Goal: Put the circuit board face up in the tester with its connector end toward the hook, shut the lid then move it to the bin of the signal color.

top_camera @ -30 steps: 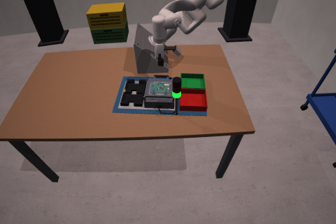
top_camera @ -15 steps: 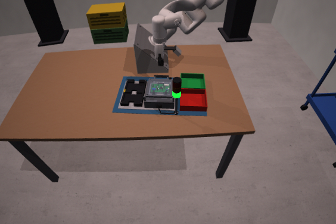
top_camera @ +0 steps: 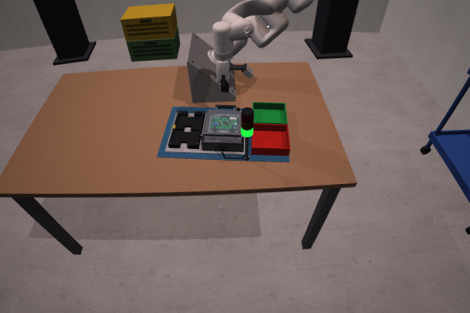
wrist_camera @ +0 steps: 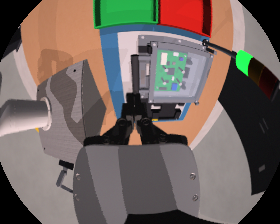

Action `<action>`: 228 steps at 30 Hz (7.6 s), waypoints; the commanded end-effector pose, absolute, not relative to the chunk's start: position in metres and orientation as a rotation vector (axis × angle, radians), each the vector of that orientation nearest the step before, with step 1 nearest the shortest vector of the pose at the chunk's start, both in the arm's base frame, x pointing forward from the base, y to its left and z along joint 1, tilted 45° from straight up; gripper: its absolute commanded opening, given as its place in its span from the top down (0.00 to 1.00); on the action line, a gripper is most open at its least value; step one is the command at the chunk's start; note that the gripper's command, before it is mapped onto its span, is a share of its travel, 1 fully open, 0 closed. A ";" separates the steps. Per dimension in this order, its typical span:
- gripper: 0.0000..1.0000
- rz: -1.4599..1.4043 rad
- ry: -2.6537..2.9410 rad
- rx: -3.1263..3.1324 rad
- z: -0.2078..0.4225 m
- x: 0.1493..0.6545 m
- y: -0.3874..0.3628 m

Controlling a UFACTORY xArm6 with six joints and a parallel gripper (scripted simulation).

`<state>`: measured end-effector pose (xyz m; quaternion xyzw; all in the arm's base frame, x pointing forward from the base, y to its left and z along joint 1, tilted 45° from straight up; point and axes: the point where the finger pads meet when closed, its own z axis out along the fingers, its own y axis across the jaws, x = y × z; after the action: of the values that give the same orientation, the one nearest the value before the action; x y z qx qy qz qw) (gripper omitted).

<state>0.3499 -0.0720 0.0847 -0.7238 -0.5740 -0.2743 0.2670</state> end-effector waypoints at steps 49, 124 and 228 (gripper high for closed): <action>1.00 -0.607 -1.197 -2.133 0.093 0.350 -0.081; 1.00 -0.017 0.271 -2.342 0.093 0.350 -0.081; 1.00 -0.017 0.271 -2.342 0.088 0.369 0.012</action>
<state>0.3678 0.0124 0.0882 -0.9179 0.1060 -0.0052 0.3824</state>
